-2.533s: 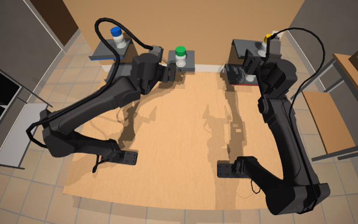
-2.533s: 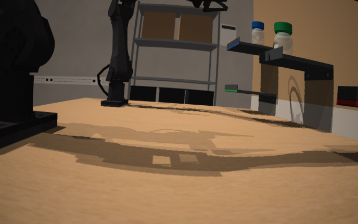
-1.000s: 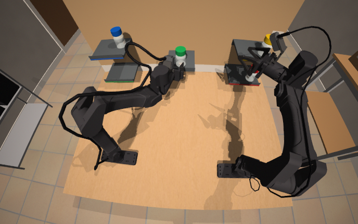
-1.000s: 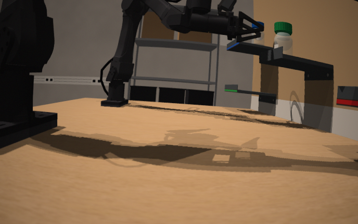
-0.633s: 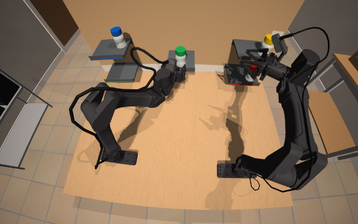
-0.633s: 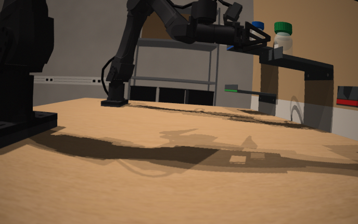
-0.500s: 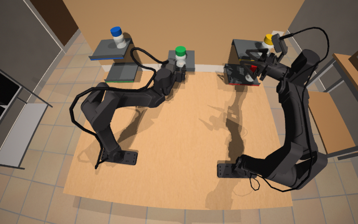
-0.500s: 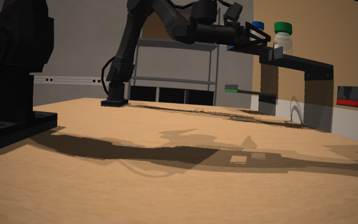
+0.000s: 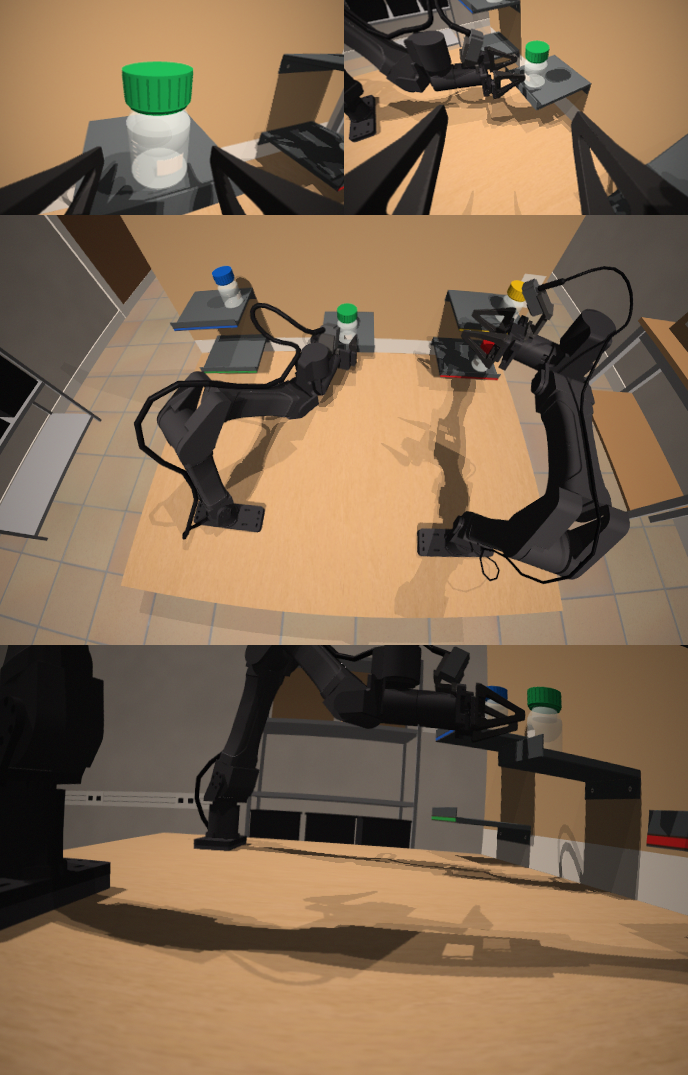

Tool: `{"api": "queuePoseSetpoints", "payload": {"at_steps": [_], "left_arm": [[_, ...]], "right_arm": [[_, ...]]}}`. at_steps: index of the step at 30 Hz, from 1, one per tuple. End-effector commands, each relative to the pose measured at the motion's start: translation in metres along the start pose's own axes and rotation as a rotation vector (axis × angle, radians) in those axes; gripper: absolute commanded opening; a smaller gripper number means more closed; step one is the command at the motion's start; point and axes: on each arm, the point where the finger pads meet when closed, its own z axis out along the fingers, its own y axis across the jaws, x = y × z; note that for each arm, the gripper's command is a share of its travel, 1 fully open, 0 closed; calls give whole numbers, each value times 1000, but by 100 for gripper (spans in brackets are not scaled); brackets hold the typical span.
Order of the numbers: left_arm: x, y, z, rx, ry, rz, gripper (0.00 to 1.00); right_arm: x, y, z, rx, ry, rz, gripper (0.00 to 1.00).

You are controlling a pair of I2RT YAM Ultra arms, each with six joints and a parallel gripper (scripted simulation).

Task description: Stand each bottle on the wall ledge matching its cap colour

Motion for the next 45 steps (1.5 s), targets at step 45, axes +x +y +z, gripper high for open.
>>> {"api": "queuePoseSetpoints", "payload": {"at_steps": [45], "left_arm": [[-21,0,45,0,-37,-13,68]], "right_arm": [[-9,-1,-2,-2,-5,-22,88]]}}
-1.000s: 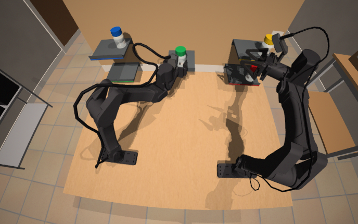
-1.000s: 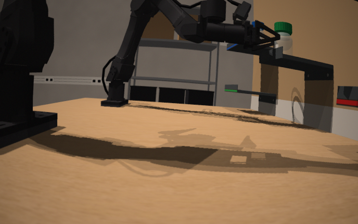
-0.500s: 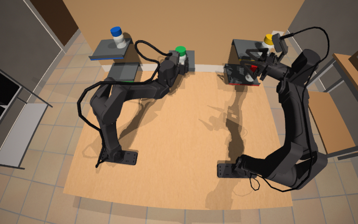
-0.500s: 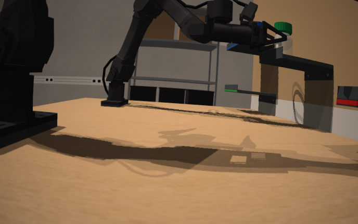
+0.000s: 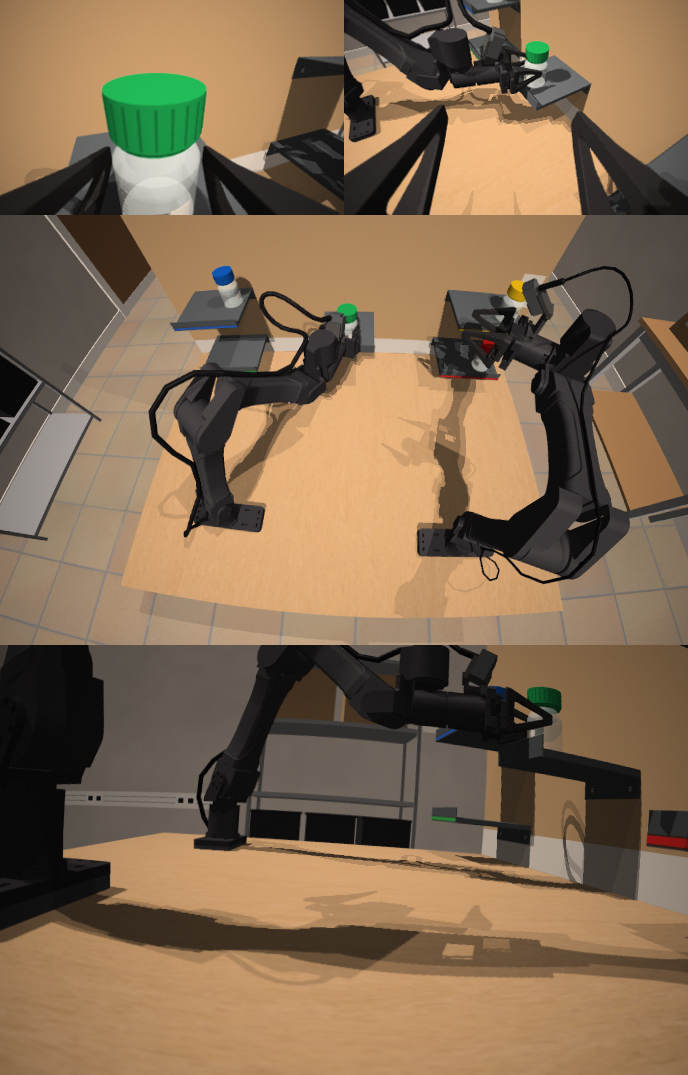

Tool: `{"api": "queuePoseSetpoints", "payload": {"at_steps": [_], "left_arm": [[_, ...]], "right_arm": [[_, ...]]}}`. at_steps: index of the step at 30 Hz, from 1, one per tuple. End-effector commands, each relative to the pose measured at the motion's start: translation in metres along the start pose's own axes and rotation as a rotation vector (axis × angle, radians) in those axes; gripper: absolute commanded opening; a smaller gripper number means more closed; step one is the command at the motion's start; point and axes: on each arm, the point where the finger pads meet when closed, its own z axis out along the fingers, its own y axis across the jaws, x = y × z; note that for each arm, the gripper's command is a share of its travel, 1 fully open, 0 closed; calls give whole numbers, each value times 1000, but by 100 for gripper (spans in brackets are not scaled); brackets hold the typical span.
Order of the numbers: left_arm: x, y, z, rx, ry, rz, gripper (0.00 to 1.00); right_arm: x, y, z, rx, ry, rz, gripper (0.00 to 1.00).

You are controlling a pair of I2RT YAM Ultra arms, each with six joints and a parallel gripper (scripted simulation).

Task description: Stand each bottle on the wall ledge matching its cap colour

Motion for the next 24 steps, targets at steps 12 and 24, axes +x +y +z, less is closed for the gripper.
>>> {"api": "queuePoseSetpoints", "payload": {"at_steps": [12,24], "left_arm": [[-23,0,1,0,-45,-15,54],[-42,1,-1,0,-47,-16,52]], "right_arm": [[-8,-1,-2,-2,-4,-21,88],[-8,-1,-2,-2,-4,-21,88]]}}
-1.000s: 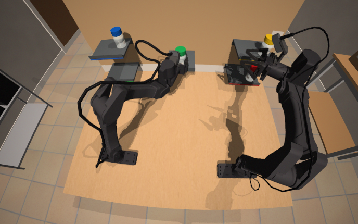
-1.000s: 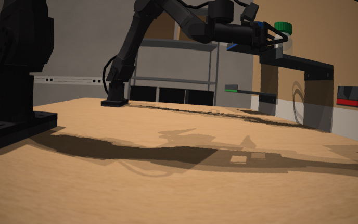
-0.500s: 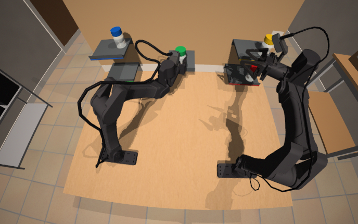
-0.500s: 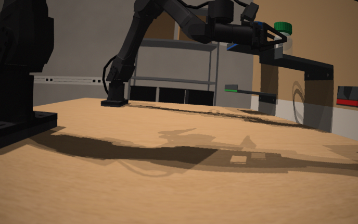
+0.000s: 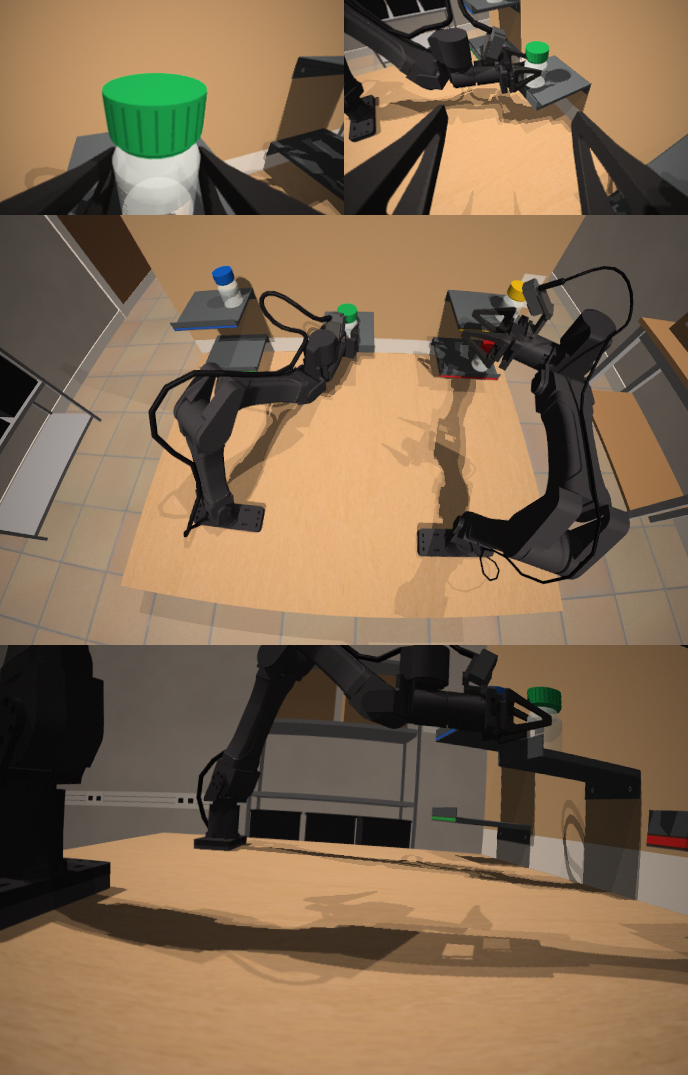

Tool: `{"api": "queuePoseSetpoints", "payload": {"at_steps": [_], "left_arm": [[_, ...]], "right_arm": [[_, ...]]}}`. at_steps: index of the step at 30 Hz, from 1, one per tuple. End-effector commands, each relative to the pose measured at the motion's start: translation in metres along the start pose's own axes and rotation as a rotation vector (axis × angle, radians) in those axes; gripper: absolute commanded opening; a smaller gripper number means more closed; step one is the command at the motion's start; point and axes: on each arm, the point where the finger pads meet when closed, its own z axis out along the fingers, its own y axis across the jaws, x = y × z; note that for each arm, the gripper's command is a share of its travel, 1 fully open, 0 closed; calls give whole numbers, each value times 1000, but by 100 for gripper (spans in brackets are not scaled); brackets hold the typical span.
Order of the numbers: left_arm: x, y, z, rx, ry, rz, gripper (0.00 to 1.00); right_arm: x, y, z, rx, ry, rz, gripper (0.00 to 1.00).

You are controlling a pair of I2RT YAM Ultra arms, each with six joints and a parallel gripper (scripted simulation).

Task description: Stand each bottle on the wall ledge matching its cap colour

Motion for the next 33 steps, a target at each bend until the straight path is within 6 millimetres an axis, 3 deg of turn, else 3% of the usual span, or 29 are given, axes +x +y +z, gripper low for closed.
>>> {"api": "queuePoseSetpoints", "payload": {"at_steps": [1,4,6,12,23,33], "left_arm": [[-50,1,-1,0,-49,-17,52],[-79,1,-3,0,-49,-17,52],[-79,1,-3,0,-49,-17,52],[-116,2,-5,0,-49,-17,52],[-123,-4,-7,17,-56,-16,52],[-152,-18,-28,66,-135,-51,52]], "right_arm": [[-8,-1,-2,-2,-4,-21,88],[-8,-1,-2,-2,-4,-21,88],[-8,-1,-2,-2,-4,-21,88],[-8,-1,-2,-2,-4,-21,88],[-8,-1,-2,-2,-4,-21,88],[-8,-1,-2,-2,-4,-21,88]]}}
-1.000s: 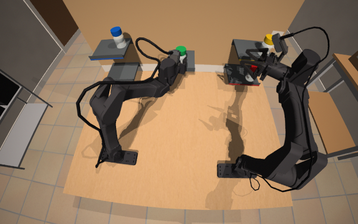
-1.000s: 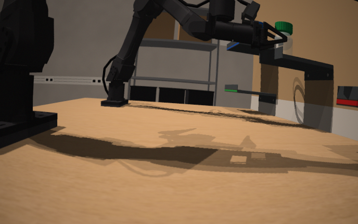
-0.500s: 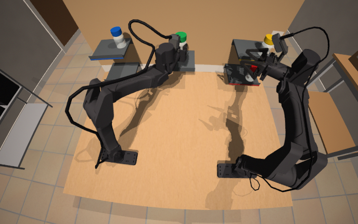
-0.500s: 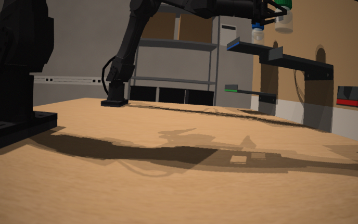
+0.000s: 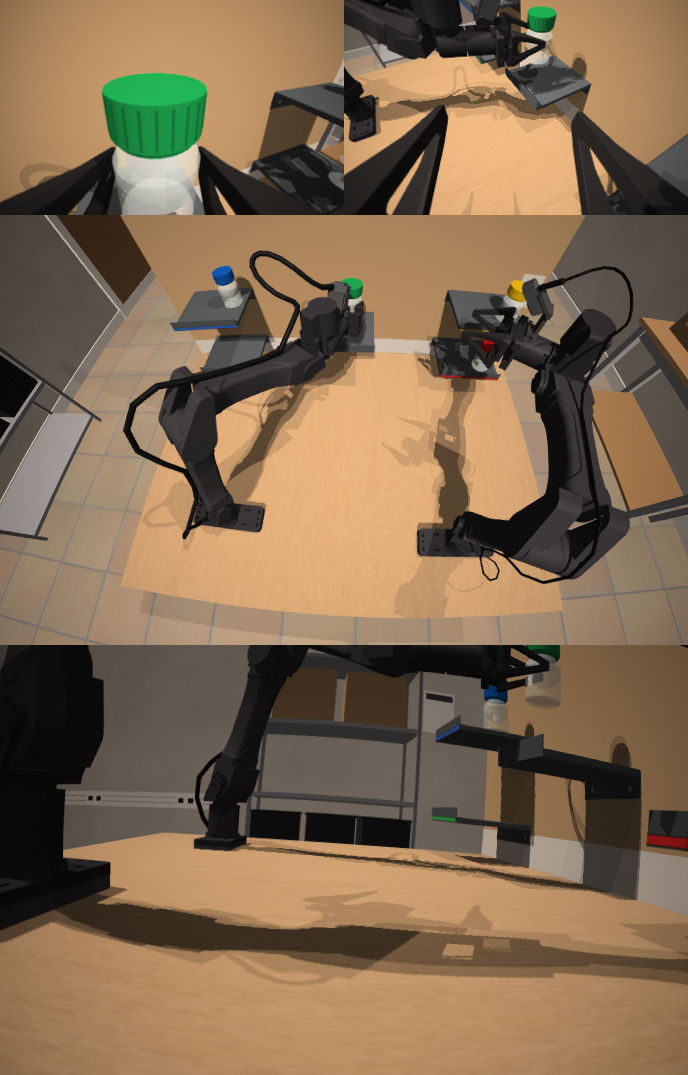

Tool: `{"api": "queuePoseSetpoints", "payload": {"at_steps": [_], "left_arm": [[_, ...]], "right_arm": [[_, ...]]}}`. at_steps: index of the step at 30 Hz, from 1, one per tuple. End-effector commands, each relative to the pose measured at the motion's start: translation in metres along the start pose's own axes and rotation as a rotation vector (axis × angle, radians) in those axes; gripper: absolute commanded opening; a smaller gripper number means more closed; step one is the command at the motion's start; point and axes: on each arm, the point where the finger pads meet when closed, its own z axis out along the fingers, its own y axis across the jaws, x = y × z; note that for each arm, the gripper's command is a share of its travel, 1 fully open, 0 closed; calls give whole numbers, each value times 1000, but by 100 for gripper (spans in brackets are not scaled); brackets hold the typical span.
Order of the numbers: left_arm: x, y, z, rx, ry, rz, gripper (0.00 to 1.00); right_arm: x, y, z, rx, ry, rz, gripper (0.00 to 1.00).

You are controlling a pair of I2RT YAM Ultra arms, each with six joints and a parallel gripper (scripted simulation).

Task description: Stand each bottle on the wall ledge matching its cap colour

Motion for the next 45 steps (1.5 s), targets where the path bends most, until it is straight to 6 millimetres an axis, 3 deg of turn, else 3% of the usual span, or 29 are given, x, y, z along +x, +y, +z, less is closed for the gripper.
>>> {"api": "queuePoseSetpoints", "payload": {"at_steps": [1,8,22,34,36,45], "left_arm": [[-67,-7,-28,39,-158,-59,52],[-65,-3,-48,22,-158,-64,52],[-61,-5,-110,36,-164,-76,52],[-32,3,-122,-7,-87,-38,52],[-21,15,-120,-44,-62,-23,52],[-26,15,-120,-44,-72,-29,52]], "right_arm": [[-8,-1,-2,-2,-4,-21,88],[-8,-1,-2,-2,-4,-21,88],[-8,-1,-2,-2,-4,-21,88],[-8,-1,-2,-2,-4,-21,88],[-8,-1,-2,-2,-4,-21,88],[-8,-1,-2,-2,-4,-21,88]]}}
